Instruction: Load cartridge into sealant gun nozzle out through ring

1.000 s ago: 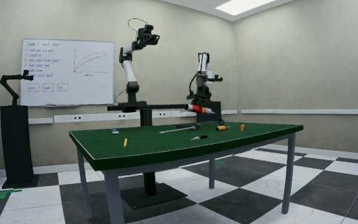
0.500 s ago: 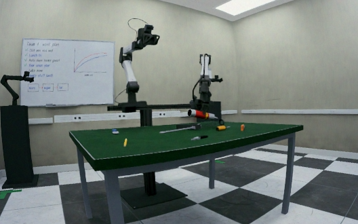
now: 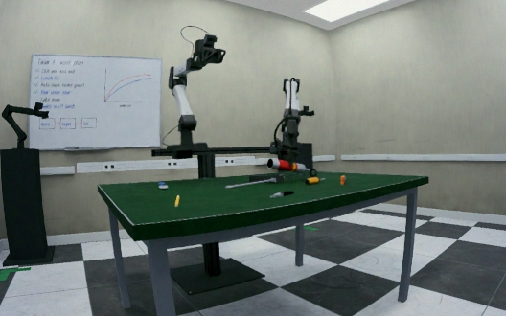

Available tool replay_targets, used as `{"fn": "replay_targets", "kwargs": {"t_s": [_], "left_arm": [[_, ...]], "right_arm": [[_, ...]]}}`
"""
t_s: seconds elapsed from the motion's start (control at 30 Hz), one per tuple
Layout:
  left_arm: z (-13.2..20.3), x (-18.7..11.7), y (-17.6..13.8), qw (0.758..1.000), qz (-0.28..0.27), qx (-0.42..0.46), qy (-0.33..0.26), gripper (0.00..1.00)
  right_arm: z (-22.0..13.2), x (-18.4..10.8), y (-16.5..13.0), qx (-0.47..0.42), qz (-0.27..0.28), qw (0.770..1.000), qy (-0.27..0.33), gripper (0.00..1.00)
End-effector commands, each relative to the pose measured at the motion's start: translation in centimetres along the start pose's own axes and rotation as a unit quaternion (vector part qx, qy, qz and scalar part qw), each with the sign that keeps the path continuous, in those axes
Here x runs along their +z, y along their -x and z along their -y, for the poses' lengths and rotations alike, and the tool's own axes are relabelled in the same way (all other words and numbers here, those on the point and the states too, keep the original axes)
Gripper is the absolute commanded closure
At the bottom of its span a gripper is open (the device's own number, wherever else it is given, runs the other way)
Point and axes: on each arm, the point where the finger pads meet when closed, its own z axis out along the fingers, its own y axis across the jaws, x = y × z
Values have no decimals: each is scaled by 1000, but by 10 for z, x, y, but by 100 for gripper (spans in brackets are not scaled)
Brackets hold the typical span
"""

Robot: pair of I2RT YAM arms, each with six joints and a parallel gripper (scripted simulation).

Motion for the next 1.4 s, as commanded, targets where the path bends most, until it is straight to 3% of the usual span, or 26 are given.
{"fn": "replay_targets", "kwargs": {"t_s": [0.0,0.8,1.37], "left_arm": [[-23,-2,20,999,34,8,24,100],[-33,-7,24,998,42,1,36,100],[-22,-7,0,999,35,7,29,100]], "right_arm": [[-3,-3,-1,3,-2,1000,4,49],[-3,-3,-1,3,-2,1000,4,49],[-3,-3,-1,3,-2,1000,4,49]]}}
